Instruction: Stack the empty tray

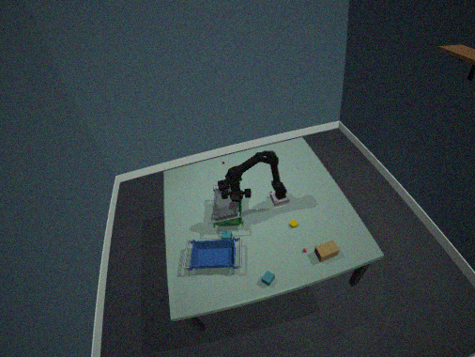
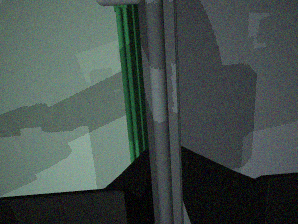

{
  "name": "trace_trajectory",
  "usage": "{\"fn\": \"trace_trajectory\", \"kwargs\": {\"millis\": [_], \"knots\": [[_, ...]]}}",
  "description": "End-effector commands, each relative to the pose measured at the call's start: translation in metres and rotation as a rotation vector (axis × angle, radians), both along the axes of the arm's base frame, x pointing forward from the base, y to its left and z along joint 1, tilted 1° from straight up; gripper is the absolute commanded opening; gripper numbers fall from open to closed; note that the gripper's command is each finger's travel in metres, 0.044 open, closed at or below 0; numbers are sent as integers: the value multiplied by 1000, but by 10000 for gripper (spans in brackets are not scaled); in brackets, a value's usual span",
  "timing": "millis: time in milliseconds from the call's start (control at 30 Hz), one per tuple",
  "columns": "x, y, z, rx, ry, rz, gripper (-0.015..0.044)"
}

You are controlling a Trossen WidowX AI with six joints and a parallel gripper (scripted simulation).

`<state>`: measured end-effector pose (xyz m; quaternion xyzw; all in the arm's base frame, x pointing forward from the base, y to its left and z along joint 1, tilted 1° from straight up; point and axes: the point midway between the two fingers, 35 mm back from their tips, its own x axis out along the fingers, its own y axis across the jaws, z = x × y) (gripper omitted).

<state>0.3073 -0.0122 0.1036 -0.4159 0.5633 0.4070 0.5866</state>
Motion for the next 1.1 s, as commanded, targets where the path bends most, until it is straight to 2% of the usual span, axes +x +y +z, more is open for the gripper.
{"fn": "trace_trajectory", "kwargs": {"millis": [0, 1067], "knots": [[-1, 1, -3, 2, 6, -1, 0], [-6, 3, -13, 9, 22, -3, 0]]}}
